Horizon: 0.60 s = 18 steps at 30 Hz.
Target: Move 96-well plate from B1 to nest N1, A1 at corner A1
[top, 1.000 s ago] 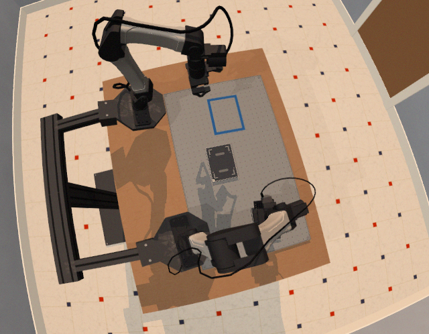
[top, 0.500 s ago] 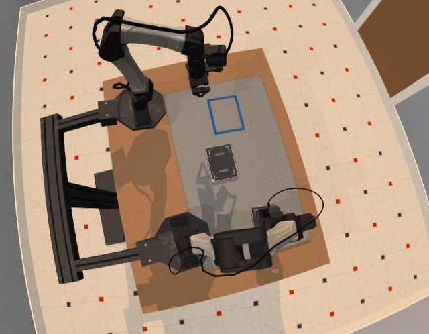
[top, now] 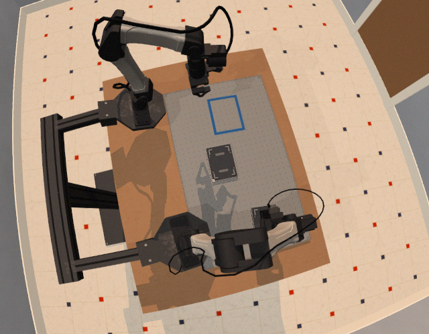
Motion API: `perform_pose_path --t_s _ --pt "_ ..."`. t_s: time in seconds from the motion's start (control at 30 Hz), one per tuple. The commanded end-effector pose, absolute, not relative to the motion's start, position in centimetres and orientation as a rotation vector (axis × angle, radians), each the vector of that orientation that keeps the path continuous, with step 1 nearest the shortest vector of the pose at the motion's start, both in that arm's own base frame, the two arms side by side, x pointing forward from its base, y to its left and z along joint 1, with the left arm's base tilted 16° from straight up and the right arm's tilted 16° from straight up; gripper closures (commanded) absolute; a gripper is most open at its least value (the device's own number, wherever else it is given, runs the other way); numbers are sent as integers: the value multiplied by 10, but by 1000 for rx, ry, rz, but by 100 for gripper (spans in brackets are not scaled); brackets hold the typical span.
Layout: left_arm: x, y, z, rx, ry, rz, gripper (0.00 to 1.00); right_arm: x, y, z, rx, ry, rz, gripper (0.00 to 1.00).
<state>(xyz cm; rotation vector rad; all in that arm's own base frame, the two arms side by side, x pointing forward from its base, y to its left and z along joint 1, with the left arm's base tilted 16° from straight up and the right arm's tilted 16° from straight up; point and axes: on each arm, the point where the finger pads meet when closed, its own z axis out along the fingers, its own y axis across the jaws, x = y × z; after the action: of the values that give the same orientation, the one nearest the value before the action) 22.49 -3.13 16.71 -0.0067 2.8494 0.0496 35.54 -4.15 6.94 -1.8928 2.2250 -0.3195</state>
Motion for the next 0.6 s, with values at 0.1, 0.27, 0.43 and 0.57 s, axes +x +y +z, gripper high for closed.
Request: perform_pose_path --t_s 0.1,0.27,0.43,0.57 --pt "225 -32 169 3 2847 41 0 349 -38 54 -1931 2239 -265 100" --pt "225 -32 169 3 2847 41 0 348 -37 54 -1930 2238 -266 100" --pt "225 -32 169 3 2847 41 0 349 -37 54 -1929 2237 -268 100" --pt "225 -32 169 3 2847 41 0 349 -37 54 -1927 2235 -272 100"
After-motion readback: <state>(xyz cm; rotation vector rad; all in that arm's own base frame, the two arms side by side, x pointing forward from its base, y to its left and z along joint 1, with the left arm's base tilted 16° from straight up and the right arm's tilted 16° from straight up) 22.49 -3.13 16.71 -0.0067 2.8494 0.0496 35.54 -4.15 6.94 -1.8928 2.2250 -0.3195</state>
